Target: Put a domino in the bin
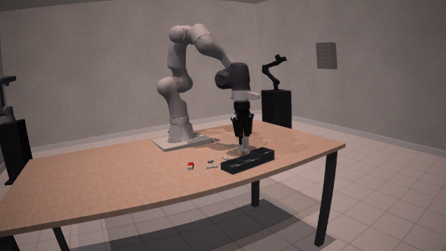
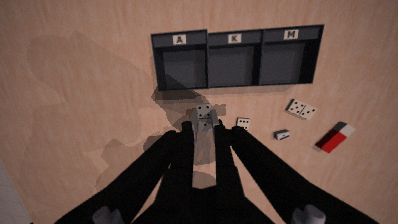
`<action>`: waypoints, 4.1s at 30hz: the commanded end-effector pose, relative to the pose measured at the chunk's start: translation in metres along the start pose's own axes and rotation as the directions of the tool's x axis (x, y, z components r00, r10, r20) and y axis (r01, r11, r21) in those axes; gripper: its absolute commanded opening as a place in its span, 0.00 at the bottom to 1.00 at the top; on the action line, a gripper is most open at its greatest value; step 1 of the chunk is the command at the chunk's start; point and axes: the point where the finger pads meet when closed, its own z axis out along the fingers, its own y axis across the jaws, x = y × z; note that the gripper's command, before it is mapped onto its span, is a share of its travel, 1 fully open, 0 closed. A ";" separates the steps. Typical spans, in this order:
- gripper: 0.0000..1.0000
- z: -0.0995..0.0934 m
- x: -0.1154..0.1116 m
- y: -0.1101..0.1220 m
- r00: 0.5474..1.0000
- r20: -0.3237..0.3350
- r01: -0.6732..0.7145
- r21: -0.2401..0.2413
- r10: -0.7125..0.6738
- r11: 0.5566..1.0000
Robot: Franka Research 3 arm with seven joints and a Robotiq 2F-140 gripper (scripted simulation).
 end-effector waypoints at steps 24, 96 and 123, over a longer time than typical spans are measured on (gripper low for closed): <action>0.13 -0.024 -0.005 0.001 1.000 0.017 0.000 -0.005 0.000 1.000; 0.13 -0.030 0.082 0.054 0.651 -0.001 -0.759 0.011 0.759 0.651; 0.13 -0.030 0.080 0.054 0.298 0.004 -0.955 0.005 0.955 0.298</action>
